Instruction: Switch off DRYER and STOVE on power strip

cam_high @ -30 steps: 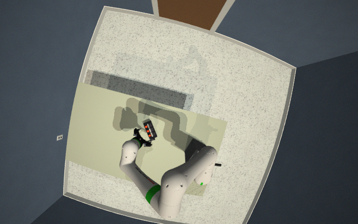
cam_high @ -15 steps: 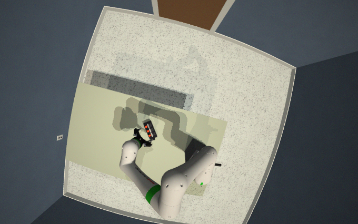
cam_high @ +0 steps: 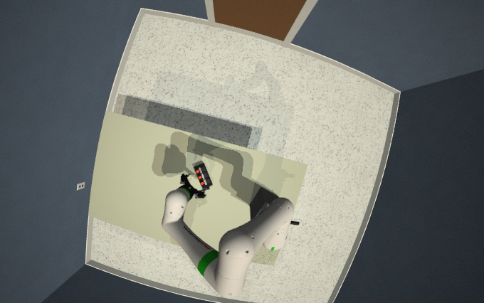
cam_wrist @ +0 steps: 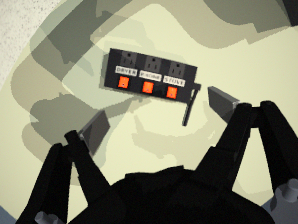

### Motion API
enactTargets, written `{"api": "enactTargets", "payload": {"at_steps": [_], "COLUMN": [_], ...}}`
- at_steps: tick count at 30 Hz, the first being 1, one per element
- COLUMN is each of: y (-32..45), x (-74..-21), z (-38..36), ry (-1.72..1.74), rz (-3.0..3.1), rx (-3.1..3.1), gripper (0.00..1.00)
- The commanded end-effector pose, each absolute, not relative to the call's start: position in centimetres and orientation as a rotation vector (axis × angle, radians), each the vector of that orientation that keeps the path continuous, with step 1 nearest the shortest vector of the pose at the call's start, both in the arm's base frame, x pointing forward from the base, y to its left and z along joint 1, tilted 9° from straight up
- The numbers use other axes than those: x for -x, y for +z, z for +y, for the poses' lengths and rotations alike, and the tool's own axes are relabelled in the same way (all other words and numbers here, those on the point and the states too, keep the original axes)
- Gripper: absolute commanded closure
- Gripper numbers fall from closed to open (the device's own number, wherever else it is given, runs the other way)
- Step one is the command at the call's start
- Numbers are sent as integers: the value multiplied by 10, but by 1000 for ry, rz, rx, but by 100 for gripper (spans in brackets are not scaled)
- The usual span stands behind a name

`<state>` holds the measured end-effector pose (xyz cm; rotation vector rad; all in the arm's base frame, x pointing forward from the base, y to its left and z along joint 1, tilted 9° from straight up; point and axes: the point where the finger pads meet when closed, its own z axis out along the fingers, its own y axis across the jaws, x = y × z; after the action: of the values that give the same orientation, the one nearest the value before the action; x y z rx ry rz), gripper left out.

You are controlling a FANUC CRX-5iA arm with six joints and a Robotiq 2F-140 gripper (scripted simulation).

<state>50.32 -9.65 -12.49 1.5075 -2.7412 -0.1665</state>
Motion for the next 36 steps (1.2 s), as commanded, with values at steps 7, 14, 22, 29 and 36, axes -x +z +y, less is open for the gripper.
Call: {"api": "enactTargets", "payload": {"at_steps": [7, 14, 22, 29, 36], "y": [-98, -84, -82, -82, -97], "x": [-498, -495, -494, -494, -505], "z": [-106, -111, -112, -112, -123], "ry": [-150, -118, -113, -113, -93], "rz": [-2552, -2418, -2401, -2401, -2192], "rx": [-1967, -2200, -2226, -2226, -2441], "gripper": [0, 0, 0, 0, 0]}}
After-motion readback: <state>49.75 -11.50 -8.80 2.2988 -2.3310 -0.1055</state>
